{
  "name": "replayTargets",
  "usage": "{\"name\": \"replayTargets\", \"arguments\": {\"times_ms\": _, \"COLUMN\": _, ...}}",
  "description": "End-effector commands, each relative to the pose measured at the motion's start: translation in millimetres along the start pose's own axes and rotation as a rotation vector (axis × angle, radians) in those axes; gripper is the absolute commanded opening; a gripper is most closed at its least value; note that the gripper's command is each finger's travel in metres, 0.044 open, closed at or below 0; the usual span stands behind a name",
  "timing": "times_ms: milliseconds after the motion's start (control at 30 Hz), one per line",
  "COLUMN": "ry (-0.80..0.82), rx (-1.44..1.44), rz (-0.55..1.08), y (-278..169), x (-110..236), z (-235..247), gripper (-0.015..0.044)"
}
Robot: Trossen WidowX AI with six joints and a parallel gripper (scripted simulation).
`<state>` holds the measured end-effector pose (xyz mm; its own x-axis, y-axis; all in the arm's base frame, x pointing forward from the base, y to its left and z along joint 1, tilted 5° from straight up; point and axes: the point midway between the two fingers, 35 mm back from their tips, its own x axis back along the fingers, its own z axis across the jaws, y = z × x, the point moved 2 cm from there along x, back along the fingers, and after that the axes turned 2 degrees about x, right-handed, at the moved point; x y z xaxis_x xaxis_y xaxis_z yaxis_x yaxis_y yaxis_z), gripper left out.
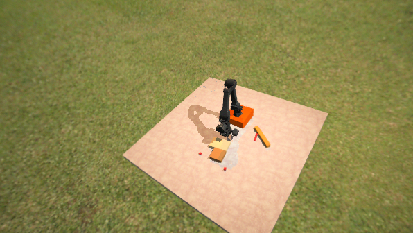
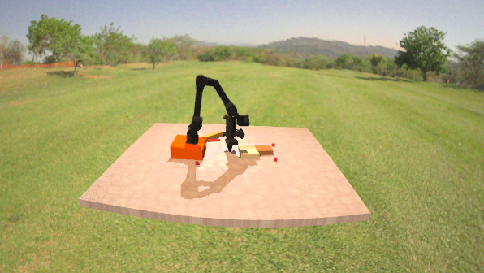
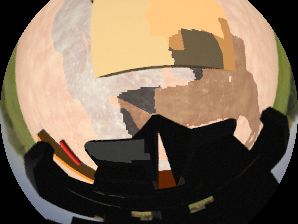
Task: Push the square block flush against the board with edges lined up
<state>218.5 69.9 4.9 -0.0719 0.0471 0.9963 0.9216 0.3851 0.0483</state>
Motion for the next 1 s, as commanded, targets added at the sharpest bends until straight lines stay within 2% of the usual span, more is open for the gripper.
{"name": "replayTargets", "arguments": {"times_ms": 0, "ry": -0.001, "rx": 0.0, "rz": -0.008, "y": 4.3, "x": 24.6, "z": -0.1, "gripper": 0.0}}
{"name": "replayTargets", "arguments": {"times_ms": 100, "ry": -0.001, "rx": 0.001, "rz": -0.006, "y": 2.4, "x": 52.2, "z": -0.1, "gripper": 0.0}}
{"name": "replayTargets", "arguments": {"times_ms": 333, "ry": 0.0, "rx": -0.019, "rz": -0.023, "y": 7.3, "x": 52.8, "z": -1.5, "gripper": 0.0}}
{"name": "replayTargets", "arguments": {"times_ms": 967, "ry": 0.003, "rx": -0.674, "rz": -0.02, "y": 50.3, "x": 59.6, "z": -41.2, "gripper": 0.0}}
